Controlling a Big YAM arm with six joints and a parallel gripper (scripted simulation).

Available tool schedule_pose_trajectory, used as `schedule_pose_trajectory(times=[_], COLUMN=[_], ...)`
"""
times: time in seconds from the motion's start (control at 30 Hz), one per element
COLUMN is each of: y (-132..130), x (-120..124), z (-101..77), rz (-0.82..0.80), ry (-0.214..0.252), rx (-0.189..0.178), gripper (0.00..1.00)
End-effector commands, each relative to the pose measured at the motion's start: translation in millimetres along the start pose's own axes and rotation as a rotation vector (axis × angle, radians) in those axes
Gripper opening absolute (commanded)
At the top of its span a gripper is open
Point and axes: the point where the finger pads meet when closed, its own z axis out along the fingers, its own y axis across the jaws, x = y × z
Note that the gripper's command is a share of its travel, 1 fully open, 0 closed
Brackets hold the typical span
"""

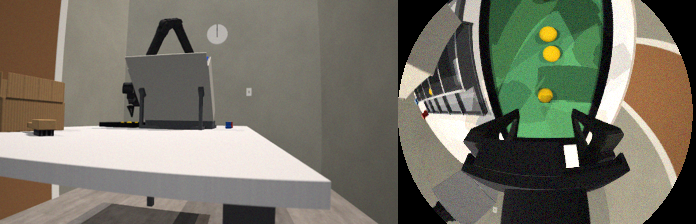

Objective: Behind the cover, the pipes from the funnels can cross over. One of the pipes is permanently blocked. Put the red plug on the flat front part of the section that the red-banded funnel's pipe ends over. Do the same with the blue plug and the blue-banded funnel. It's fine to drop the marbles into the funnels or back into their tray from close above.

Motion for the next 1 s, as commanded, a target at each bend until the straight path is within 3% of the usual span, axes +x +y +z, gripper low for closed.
schedule_pose_trajectory(times=[0.0, 0.97], y=[-4.9, -3.0], x=[-11.2, -10.2], z=[19.0, 18.7], rz=[0.012, 0.006], ry=[-0.008, -0.013], rx=[0.005, 0.013], gripper=[0.8, 0.8])
